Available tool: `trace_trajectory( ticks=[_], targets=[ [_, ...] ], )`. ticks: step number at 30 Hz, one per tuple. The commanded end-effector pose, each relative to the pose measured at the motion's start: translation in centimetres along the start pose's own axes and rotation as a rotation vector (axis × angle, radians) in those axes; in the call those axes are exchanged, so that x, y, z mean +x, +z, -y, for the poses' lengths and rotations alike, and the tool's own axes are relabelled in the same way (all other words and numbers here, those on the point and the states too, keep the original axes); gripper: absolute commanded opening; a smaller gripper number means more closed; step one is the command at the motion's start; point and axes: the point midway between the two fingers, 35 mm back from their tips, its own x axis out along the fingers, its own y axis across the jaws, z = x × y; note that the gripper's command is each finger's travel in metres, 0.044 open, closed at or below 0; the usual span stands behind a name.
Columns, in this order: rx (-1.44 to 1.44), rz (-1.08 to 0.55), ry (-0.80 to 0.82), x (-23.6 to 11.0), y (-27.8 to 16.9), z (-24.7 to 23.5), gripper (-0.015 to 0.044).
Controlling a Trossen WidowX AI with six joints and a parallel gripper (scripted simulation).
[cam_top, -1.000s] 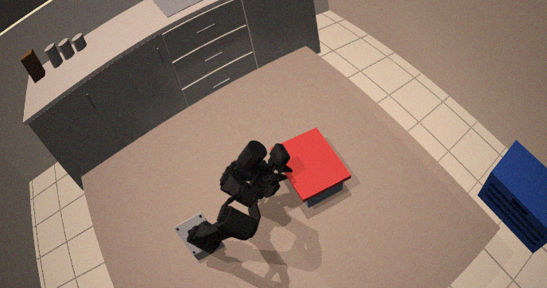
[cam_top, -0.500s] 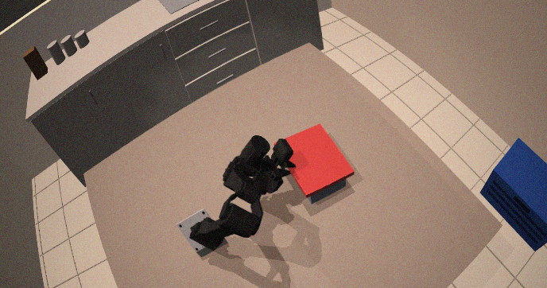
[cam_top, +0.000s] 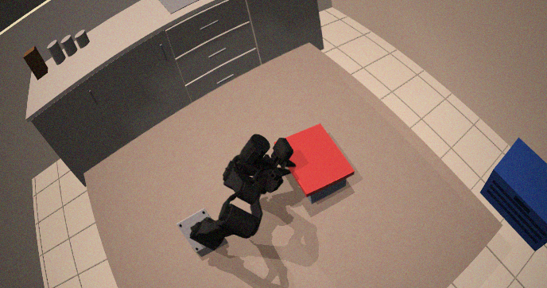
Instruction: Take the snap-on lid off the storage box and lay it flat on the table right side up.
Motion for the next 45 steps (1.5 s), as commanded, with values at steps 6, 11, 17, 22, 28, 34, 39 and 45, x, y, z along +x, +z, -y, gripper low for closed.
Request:
trace_trajectory(
  ticks=[6,11,17,22,28,34,39,45],
  targets=[
    [0.006,-0.001,0.006,-0.28,-0.01,-0.37,0.0000],
    [0.006,-0.001,0.006,-0.34,-0.02,-0.45,0.0000],
    [0.001,0.000,0.002,-0.18,-0.02,-0.32,0.0000],
    [0.001,0.000,0.002,-0.14,-0.02,-0.35,0.0000],
    [0.001,0.000,0.003,-0.10,-0.01,-0.38,0.0000],
    [0.001,0.000,0.003,-0.07,-0.01,-0.42,0.0000],
    [0.001,0.000,0.003,-0.04,-0.01,-0.44,0.0000],
    [0.001,0.000,0.003,0.00,-0.01,-0.47,0.0000]
  ],
)
